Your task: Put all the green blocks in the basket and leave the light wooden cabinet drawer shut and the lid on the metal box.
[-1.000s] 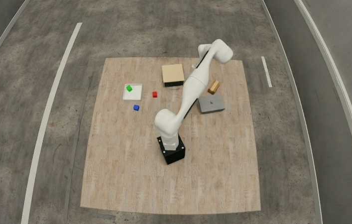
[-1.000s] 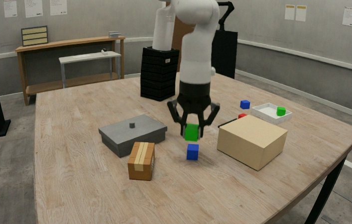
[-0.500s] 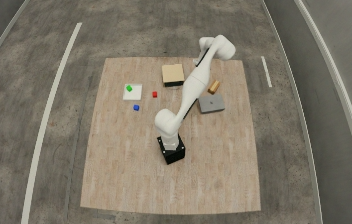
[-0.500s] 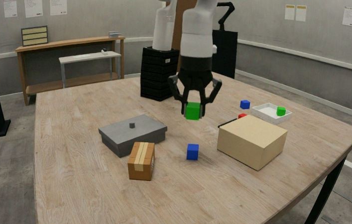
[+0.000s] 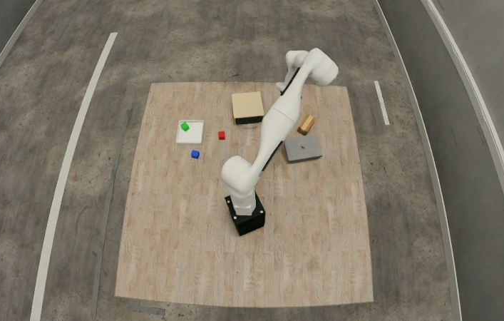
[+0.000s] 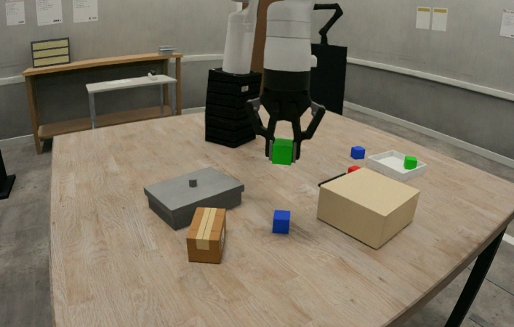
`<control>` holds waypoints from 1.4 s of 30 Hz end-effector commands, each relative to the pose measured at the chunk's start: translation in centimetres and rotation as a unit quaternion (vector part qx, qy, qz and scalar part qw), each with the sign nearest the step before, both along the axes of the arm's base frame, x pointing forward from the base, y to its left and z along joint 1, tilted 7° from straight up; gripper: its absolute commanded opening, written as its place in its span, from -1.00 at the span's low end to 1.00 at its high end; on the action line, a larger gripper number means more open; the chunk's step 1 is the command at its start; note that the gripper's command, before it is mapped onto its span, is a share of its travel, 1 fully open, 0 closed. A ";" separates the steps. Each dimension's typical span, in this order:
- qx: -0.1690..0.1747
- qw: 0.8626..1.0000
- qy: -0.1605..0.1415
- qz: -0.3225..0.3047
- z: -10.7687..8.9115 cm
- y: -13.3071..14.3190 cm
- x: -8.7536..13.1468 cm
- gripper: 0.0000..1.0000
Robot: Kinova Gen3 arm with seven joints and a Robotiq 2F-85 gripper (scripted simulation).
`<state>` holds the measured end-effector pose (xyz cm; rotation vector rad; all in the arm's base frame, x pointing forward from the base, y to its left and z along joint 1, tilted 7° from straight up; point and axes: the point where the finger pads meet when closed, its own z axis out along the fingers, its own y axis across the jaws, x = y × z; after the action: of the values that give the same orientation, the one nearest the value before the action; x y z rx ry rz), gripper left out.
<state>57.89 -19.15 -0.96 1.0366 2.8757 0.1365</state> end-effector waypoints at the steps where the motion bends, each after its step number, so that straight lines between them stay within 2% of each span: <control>1: 0.000 1.000 -0.001 0.000 0.1 0.0 0.1 -0.80; 24: 0.002 1.000 0.000 -0.024 0.2 1.5 -0.1 -0.80; 42: 0.012 0.994 0.005 -0.112 0.4 7.0 -1.1 -0.80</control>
<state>56.76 -12.62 -0.70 1.3376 2.7620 0.1515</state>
